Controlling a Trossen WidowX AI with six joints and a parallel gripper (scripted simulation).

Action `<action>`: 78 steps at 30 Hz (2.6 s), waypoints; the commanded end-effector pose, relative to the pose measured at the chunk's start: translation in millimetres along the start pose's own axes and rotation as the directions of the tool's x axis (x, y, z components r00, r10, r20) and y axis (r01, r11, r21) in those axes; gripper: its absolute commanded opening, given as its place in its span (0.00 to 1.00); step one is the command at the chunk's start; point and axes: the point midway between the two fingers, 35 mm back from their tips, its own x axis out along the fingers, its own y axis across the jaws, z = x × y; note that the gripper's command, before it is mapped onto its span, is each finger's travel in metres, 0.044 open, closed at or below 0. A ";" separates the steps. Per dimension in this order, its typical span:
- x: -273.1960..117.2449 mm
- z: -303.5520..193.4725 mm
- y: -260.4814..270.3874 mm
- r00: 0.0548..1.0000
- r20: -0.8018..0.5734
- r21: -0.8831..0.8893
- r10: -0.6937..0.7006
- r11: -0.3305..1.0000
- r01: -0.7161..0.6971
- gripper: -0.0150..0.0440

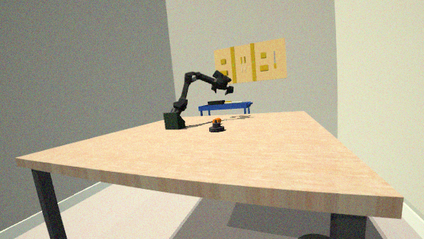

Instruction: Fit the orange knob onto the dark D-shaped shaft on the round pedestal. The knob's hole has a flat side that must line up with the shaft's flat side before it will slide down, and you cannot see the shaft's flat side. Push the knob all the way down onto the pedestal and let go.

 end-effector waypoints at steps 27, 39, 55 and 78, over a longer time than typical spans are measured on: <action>-179.0 -202.3 -103.6 0.708 -0.278 0.960 -0.649 -0.202 0.192 1.00; -233.9 -297.3 -39.2 0.587 -0.553 0.642 -0.592 -0.752 -0.153 1.00; -234.5 -340.6 75.8 0.670 -0.670 -0.126 -0.318 -0.841 -0.525 1.00; -219.1 -363.2 69.2 0.670 -0.670 -0.126 -0.318 -0.841 -0.526 1.00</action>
